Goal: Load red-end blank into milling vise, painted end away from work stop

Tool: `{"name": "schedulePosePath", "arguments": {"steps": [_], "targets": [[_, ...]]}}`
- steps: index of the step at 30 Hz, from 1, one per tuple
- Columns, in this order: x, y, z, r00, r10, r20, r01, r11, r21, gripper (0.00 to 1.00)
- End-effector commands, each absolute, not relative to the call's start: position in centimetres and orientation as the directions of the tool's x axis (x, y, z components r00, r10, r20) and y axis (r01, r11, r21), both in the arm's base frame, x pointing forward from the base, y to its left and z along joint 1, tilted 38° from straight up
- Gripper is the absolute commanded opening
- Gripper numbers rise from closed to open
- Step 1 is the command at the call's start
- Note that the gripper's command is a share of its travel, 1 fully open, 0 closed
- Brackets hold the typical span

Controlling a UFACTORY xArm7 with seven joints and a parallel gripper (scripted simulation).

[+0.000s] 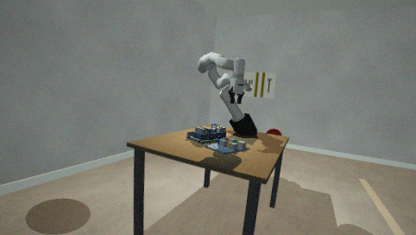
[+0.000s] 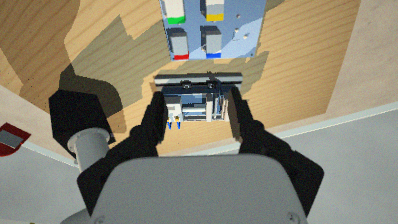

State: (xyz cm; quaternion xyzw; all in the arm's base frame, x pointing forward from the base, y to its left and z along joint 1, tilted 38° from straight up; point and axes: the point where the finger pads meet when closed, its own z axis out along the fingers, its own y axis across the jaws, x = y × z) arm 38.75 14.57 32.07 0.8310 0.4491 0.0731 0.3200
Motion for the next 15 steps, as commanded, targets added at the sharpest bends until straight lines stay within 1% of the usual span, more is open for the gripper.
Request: {"name": "schedulePosePath", "arguments": {"steps": [1, 10, 15], "targets": [[38.8, 14.7, 32.2, 0.584, 0.795, -0.163, 0.699, -0.391, 0.599, 0.73], [38.8, 14.7, 32.2, 0.584, 0.795, -0.163, 0.699, -0.391, 0.599, 0.73], [39.0, 13.4, 30.1, 0.585, 0.795, -0.162, 0.698, -0.392, 0.599, 0.73]]}}
